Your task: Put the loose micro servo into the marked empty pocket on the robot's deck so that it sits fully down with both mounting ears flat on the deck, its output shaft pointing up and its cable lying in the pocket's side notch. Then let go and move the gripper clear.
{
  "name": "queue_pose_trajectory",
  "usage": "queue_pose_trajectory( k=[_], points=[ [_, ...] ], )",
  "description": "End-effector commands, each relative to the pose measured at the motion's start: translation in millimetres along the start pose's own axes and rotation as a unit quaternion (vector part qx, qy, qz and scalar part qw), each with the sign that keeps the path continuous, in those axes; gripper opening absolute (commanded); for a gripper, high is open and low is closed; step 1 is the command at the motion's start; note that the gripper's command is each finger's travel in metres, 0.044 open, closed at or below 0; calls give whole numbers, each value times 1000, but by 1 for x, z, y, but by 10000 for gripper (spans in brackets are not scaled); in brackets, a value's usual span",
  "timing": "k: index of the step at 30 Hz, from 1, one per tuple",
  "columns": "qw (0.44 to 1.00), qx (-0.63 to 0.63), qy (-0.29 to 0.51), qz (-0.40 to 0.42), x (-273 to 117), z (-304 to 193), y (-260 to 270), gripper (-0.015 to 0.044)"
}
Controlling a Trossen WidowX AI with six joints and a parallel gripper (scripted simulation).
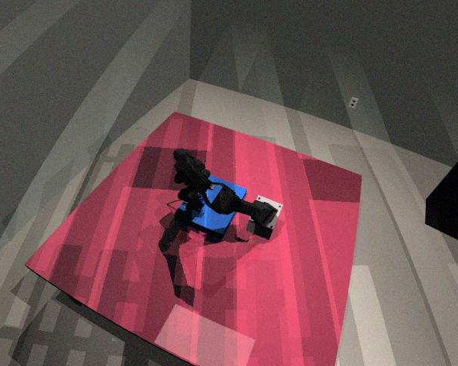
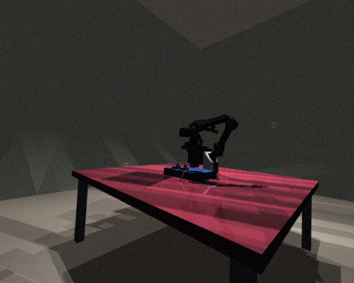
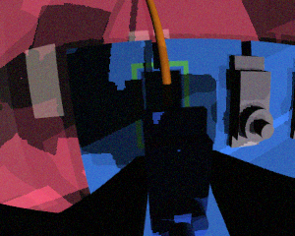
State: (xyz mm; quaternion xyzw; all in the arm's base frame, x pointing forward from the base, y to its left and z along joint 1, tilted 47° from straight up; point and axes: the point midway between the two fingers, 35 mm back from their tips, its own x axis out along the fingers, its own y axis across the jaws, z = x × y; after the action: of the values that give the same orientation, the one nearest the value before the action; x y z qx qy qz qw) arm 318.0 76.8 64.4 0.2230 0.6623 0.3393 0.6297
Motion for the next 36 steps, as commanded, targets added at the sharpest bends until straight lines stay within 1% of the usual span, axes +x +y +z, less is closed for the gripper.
queue_pose_trajectory(
  k=[1, 5, 22, 36],
  points=[
    [1000, 1, -6, 2, -3, 16, 1, 0],
    [1000, 1, -6, 2, -3, 24, 1, 0],
    [1000, 1, -6, 2, 16, 25, 2, 0],
    [1000, 1, -6, 2, 20, 25, 2, 0]
  ],
)
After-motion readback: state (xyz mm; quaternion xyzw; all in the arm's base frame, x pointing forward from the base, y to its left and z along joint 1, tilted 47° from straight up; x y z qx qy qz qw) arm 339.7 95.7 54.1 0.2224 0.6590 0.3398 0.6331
